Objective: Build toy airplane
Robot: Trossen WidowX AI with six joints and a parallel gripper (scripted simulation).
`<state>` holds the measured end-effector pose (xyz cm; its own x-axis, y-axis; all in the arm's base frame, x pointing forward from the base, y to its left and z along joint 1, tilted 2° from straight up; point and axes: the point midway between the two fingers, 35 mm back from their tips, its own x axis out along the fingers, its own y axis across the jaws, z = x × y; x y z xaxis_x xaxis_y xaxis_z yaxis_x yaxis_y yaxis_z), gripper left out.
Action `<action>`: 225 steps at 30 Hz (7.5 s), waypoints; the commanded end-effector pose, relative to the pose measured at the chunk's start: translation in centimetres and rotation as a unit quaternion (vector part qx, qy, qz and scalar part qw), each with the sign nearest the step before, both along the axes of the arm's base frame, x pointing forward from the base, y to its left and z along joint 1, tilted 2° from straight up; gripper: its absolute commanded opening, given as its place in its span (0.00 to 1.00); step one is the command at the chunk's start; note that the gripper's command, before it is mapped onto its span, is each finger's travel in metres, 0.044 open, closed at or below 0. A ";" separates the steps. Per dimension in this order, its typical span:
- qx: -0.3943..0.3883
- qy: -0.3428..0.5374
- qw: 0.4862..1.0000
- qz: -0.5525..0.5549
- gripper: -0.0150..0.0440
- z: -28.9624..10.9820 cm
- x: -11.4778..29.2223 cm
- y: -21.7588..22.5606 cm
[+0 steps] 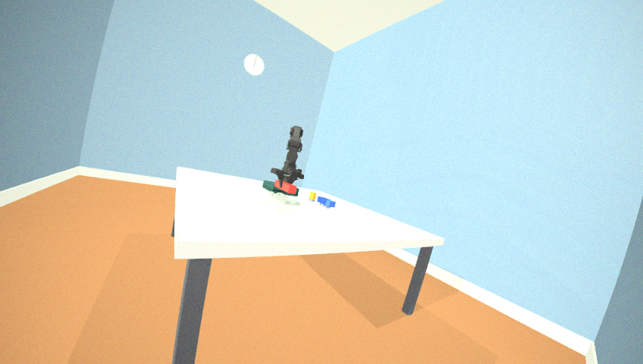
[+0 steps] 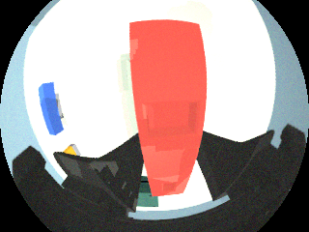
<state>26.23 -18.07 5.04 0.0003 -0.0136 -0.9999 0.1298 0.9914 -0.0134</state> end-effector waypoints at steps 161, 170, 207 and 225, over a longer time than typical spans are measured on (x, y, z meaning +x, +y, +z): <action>0.011 -0.003 1.000 -0.004 0.87 -4.7 8.1 27.7; 0.011 -0.003 1.000 -0.004 0.53 -4.7 8.1 27.7; 0.009 -0.004 1.000 -0.006 0.25 4.4 8.5 27.8; 0.011 -0.004 1.000 -0.017 0.25 8.0 8.1 27.1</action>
